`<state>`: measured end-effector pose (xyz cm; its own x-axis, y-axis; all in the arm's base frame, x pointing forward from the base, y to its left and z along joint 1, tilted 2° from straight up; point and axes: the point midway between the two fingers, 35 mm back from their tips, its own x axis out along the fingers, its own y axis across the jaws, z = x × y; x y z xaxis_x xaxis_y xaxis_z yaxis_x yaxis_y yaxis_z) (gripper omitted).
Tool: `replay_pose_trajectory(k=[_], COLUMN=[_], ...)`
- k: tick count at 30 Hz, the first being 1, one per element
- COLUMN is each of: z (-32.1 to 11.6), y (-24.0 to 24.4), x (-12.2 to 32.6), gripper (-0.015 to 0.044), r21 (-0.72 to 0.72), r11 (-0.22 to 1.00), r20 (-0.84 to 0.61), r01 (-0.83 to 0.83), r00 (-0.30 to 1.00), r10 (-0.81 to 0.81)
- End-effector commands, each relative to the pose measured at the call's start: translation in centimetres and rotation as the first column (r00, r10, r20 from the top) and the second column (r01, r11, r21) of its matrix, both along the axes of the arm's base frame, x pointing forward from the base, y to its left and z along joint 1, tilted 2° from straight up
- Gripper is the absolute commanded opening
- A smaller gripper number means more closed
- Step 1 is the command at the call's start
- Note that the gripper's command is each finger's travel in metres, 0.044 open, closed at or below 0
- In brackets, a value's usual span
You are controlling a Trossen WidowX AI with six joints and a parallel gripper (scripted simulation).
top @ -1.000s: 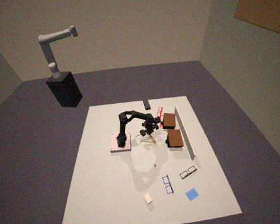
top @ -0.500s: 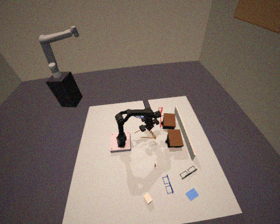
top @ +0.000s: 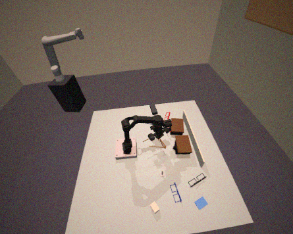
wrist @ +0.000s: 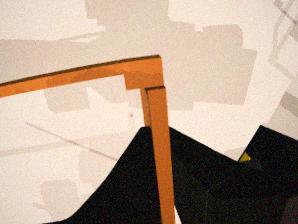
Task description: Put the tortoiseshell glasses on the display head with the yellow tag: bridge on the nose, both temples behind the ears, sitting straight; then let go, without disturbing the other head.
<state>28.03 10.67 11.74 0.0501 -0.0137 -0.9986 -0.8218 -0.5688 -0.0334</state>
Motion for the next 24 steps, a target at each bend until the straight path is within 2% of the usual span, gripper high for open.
replay_pose_trajectory(k=[1,24], z=[0.2,0.7], y=[-1.8,-13.9], x=[1.3,4.9], gripper=[0.0000,0.0000], r21=[0.001,-0.010], r11=[1.000,1.000], r20=[0.004,0.007], r01=[-0.003,-0.002], r00=[1.000,1.000], r10=[0.003,0.002])
